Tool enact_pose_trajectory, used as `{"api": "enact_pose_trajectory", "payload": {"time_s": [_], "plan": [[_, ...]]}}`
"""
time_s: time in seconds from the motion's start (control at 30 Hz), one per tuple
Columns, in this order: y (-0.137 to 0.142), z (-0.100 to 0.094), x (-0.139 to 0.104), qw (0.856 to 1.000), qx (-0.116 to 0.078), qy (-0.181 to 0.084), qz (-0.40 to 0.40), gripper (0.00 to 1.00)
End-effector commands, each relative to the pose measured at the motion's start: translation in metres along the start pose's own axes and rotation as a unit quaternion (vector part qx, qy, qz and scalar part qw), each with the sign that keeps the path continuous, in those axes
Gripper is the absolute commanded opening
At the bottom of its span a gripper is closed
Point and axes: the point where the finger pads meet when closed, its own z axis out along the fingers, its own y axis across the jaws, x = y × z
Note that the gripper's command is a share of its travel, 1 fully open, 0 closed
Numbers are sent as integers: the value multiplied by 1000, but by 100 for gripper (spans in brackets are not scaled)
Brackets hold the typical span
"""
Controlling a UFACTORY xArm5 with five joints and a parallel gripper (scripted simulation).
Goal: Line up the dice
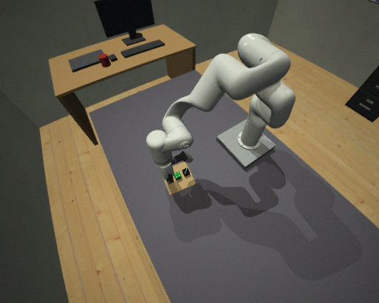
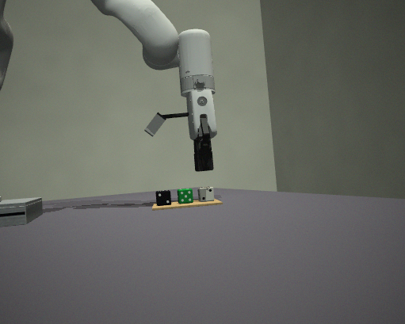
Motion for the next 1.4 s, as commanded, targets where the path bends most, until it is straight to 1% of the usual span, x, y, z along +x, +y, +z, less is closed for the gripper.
{"api": "enact_pose_trajectory", "payload": {"time_s": [0.0, 0.13, 0.27, 0.3, 0.97, 1.17, 1.27, 1.37], "plan": [[0, -21, 0, 1000, 0, -1, 0, 47], [0, -27, 0, 1000, 0, -1, 0, 47], [0, -28, 0, 1000, 0, -1, 0, 47], [0, -28, 0, 1000, 0, -1, 0, 100], [0, -28, 0, 1000, 0, -1, 0, 100], [0, -31, 0, 1000, 0, -1, 0, 100], [0, -39, 0, 1000, 0, -1, 0, 100], [0, -50, 0, 1000, 0, -1, 0, 100]]}}
